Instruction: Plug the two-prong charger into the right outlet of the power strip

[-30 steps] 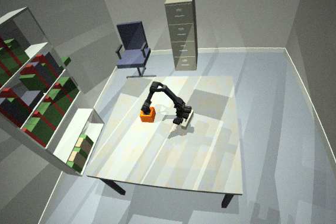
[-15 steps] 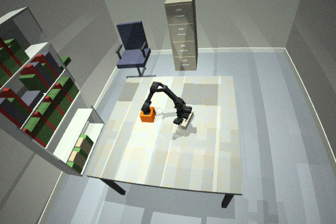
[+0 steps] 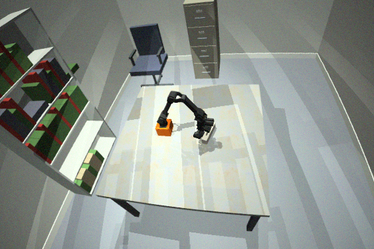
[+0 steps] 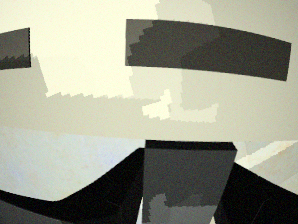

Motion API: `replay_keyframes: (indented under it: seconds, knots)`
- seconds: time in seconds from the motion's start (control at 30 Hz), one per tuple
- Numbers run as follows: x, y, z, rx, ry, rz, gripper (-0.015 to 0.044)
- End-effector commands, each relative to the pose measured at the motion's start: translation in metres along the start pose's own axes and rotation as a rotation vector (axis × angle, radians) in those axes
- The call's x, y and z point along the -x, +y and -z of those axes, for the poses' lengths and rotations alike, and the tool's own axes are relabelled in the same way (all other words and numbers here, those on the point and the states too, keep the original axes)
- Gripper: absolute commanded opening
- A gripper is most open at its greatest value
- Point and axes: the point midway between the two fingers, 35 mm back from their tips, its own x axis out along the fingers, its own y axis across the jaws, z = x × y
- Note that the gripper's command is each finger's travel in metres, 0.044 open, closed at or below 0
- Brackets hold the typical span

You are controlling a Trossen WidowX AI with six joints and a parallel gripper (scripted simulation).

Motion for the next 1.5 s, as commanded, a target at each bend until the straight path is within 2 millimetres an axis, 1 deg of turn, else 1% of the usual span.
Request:
replay_keyframes:
  seconds: [0.0,0.7,1.47]
  knots:
    - [0.001,0.001,-0.003,0.002,-0.004,-0.005,0.0]
    - [0.002,0.001,-0.004,0.002,-0.004,-0.005,0.0]
    - [0.002,0.001,-0.013,0.002,-0.005,-0.005,0.0]
